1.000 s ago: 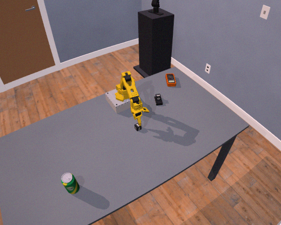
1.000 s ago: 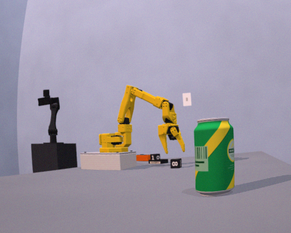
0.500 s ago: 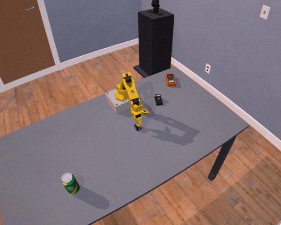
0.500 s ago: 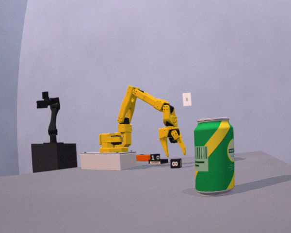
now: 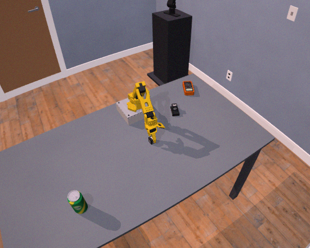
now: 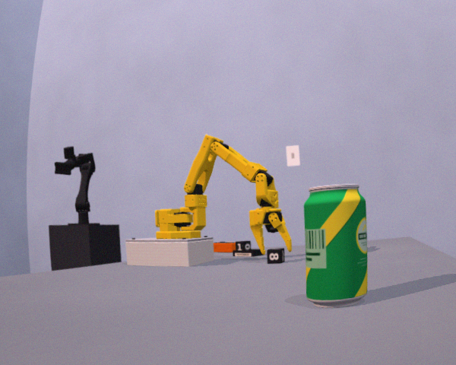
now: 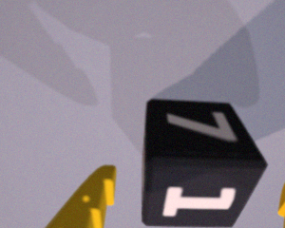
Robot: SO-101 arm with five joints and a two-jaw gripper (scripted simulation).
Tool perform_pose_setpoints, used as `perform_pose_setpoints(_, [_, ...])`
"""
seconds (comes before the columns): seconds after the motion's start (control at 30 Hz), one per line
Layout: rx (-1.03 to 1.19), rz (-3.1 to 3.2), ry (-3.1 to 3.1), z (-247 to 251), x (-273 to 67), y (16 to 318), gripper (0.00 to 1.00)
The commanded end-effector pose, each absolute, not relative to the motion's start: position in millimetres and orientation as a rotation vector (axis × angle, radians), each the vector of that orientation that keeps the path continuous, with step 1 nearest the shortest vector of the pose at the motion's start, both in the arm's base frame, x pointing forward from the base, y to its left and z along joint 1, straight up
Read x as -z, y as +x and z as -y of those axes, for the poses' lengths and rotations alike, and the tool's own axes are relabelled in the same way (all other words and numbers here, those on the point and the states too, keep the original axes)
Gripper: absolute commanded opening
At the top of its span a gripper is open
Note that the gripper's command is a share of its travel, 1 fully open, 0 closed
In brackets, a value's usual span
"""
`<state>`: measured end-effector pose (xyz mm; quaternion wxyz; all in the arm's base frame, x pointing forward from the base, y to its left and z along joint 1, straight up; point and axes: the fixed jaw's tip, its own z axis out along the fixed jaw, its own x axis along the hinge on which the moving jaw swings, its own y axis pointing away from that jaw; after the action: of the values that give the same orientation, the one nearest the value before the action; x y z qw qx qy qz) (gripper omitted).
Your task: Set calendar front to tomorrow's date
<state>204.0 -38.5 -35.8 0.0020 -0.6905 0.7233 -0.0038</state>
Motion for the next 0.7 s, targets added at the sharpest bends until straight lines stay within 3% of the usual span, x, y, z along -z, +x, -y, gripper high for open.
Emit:
perform_pose_setpoints(0.0, [-0.015, -2.278, -2.174, 39.4, 43.9, 198.8, 0.35])
perform_pose_setpoints(0.67, [-0.015, -2.278, -2.174, 39.3, 47.7, 198.6, 0.35])
